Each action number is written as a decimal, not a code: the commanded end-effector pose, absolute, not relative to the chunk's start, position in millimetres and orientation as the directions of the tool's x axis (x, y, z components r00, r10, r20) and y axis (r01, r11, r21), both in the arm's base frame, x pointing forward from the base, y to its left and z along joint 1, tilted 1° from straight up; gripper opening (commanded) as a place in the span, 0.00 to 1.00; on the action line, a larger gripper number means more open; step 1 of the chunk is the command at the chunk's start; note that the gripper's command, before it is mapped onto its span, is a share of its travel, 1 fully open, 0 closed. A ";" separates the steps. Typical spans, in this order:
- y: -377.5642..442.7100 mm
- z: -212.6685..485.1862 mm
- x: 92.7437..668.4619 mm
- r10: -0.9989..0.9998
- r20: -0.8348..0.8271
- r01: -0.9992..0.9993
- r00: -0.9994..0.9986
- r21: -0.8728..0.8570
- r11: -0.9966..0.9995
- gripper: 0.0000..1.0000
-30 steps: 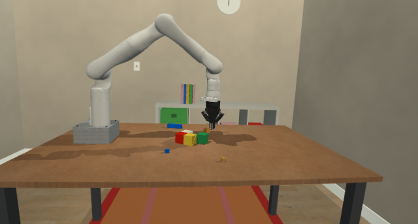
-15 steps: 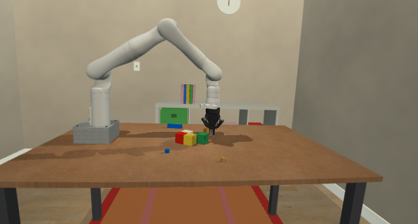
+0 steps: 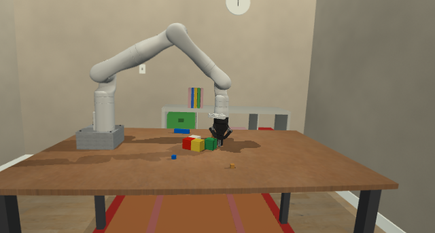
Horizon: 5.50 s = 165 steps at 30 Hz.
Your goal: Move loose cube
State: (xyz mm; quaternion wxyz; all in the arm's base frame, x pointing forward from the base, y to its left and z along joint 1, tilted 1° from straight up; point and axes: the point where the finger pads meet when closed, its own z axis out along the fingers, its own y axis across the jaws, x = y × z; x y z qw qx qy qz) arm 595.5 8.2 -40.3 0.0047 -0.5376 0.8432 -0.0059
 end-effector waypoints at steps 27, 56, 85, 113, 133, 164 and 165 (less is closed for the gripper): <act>8.6 -44.2 595.1 -0.907 -0.001 -0.907 -0.422 -0.013 0.422 0.10; 9.5 -44.2 593.4 -0.907 -0.001 -0.907 -0.422 -0.013 0.422 0.10; 12.2 -44.3 588.3 -0.907 -0.001 -0.907 -0.422 -0.013 0.422 0.10; 12.2 -44.3 588.3 -0.907 -0.001 -0.907 -0.422 -0.013 0.422 0.10; 12.5 -44.3 587.7 -0.907 -0.001 -0.907 -0.422 -0.013 0.422 0.10; 15.8 -44.4 580.7 -0.907 -0.001 -0.907 -0.422 -0.013 0.422 0.10; 15.9 -44.4 580.3 -0.907 -0.001 -0.907 -0.422 -0.013 0.422 0.10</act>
